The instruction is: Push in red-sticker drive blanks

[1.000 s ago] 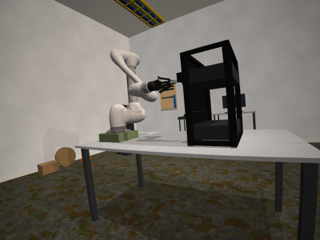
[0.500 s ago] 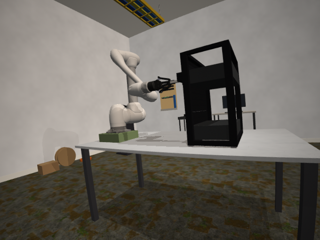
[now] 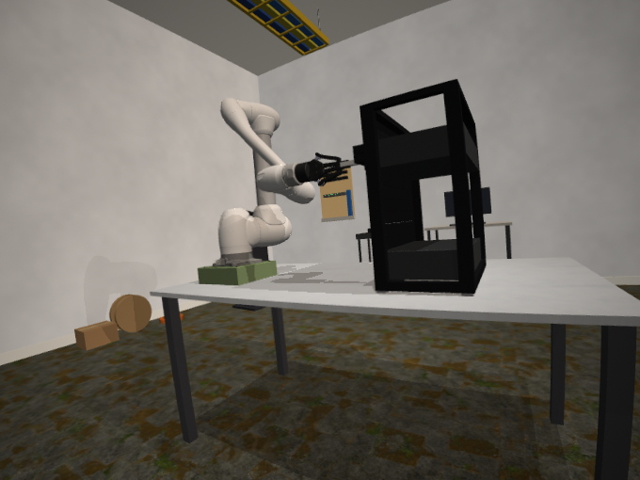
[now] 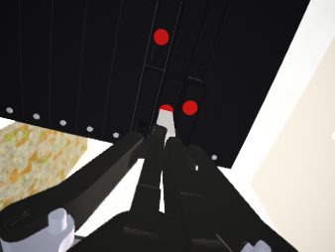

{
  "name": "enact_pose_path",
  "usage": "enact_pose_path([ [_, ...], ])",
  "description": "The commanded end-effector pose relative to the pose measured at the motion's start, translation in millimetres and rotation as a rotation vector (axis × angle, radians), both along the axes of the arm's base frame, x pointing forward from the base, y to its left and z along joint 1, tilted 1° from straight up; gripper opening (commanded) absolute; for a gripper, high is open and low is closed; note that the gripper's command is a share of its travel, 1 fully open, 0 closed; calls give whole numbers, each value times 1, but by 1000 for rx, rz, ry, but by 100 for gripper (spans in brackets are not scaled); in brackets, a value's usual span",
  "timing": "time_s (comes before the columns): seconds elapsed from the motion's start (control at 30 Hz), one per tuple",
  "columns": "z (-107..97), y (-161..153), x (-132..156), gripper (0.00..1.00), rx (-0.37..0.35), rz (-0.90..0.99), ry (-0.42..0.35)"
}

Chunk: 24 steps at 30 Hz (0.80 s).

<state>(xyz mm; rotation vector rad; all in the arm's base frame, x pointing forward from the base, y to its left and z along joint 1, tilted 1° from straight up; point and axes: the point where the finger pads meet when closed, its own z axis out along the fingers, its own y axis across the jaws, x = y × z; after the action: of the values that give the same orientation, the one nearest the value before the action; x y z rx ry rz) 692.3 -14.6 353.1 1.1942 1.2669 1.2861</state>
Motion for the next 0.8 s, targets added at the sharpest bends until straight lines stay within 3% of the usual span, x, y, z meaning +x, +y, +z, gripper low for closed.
enact_pose_path([
  [0.0, 0, -1, 2, 0, -2, -3, -1],
  [0.77, 1, 0, 12, 0, -2, -3, -1],
])
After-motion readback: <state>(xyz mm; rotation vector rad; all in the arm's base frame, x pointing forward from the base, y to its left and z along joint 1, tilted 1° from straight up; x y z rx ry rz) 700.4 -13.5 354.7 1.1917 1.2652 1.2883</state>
